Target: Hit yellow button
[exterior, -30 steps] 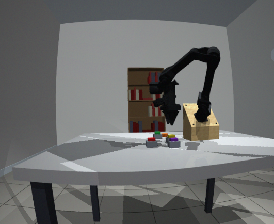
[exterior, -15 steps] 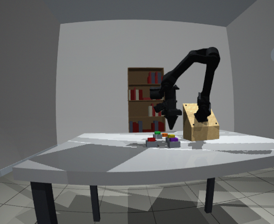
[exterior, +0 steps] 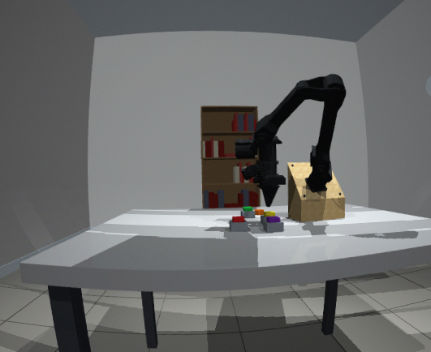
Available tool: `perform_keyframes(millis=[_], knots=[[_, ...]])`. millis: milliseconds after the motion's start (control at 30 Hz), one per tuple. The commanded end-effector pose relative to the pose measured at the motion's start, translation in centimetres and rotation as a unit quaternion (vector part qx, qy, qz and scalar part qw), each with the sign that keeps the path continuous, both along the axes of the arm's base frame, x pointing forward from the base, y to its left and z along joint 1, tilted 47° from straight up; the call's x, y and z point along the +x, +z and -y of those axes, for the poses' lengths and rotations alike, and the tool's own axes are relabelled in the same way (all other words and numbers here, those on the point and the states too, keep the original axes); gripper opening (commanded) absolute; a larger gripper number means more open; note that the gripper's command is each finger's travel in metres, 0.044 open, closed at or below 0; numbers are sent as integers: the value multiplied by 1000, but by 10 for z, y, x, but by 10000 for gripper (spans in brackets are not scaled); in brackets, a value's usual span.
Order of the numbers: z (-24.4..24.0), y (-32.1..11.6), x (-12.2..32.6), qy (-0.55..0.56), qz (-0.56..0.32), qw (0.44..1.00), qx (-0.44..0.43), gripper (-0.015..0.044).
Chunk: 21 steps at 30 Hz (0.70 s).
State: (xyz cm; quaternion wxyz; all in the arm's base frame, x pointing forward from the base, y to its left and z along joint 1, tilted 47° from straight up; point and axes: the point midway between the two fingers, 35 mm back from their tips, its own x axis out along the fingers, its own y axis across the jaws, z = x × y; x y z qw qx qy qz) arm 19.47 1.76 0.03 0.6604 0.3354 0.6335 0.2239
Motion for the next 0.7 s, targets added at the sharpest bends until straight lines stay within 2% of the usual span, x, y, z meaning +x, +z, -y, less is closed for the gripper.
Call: perform_keyframes(millis=[0, 667], knots=[[-7, -6, -1, -1, -4, 1000, 4, 20], [-19, -16, 0, -1, -4, 1000, 5, 20]])
